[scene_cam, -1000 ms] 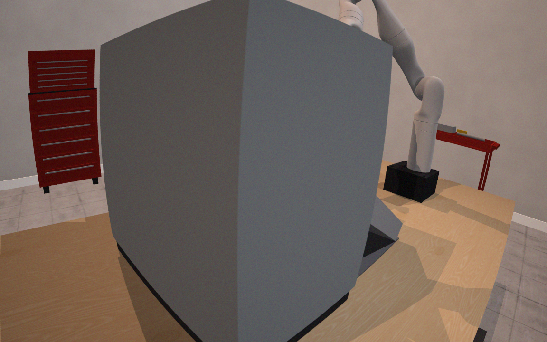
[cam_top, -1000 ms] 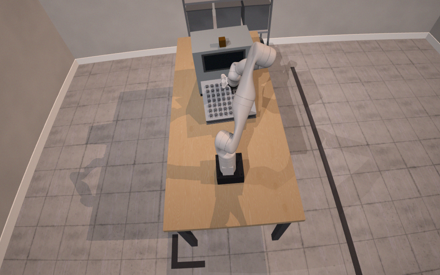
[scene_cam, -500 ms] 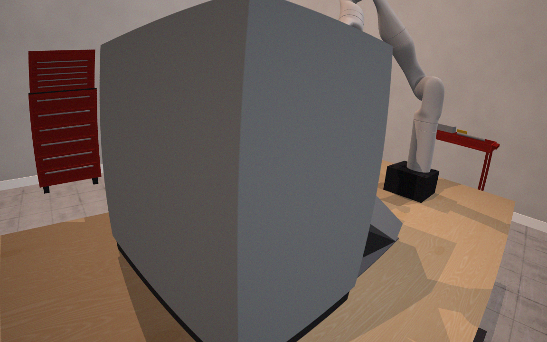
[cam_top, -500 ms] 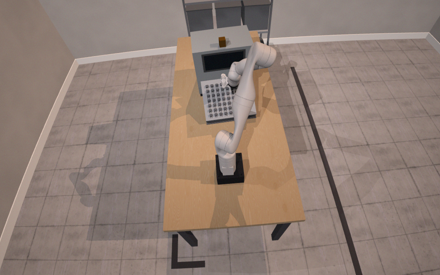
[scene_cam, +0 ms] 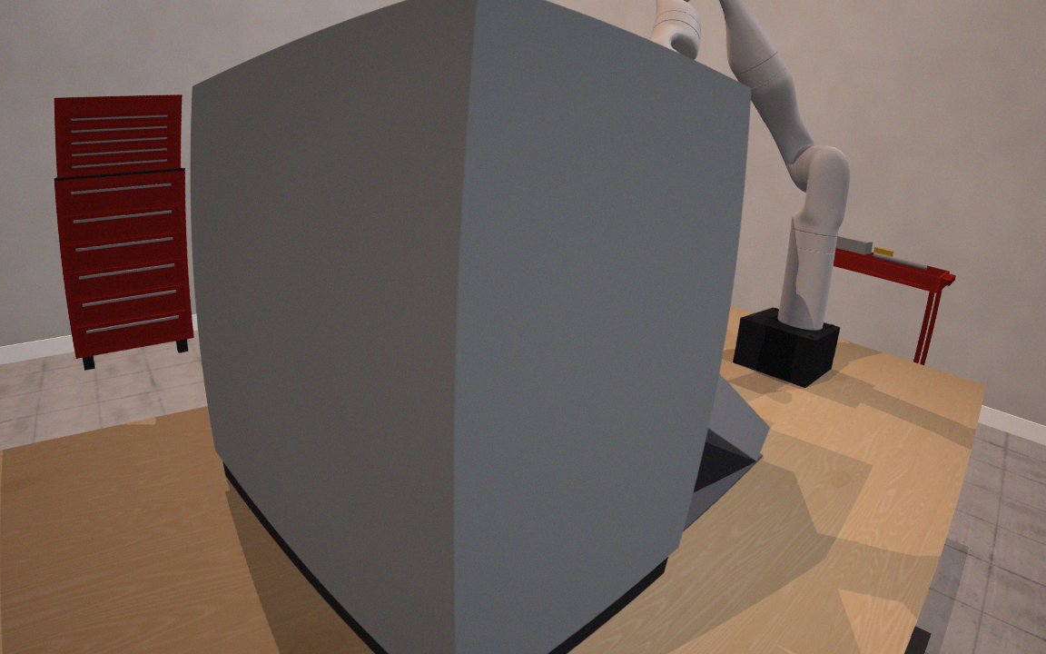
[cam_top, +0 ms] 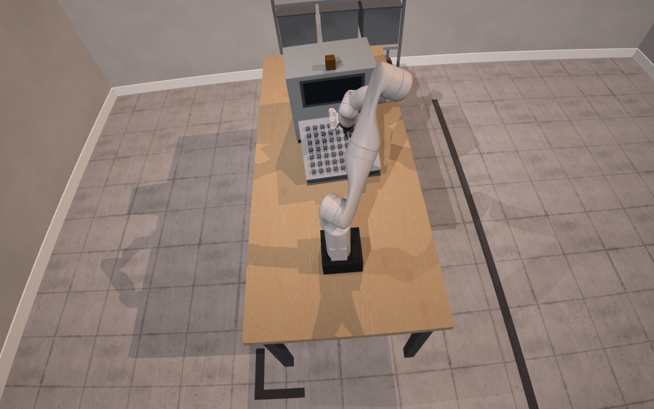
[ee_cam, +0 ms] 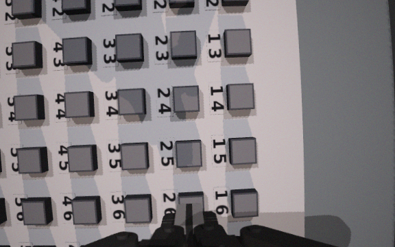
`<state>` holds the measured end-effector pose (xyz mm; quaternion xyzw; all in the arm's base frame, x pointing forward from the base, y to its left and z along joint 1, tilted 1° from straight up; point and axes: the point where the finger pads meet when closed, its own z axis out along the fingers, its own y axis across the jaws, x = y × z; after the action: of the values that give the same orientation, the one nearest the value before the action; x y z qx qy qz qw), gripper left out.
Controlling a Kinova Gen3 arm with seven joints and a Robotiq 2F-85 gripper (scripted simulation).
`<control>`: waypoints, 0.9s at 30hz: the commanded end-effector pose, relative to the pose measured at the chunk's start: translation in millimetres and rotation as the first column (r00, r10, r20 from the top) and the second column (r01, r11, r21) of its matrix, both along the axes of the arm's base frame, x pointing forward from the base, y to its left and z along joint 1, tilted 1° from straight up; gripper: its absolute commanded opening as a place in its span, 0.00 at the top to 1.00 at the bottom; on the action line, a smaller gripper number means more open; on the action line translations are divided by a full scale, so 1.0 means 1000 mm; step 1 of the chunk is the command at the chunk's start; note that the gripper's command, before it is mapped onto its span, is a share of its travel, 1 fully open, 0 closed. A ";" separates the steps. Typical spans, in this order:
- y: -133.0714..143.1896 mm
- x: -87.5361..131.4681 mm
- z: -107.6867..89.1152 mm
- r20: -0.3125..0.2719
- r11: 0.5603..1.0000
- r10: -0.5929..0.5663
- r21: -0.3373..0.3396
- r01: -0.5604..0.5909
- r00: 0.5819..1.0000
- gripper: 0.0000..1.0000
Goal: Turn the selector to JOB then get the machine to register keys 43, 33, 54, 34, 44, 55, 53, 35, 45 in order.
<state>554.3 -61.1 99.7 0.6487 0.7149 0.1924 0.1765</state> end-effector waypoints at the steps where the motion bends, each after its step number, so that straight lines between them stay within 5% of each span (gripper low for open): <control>1: 0.000 -0.001 0.004 0.001 1.000 0.001 0.000 -0.001 1.000 0.90; 15: 0.000 -0.004 0.007 0.001 1.000 0.001 0.000 -0.001 1.000 0.90; 27: -0.003 -0.032 -0.010 0.001 1.000 0.001 0.000 -0.001 1.000 0.90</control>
<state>523.9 -64.0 90.4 0.6490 0.7166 0.1901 0.1706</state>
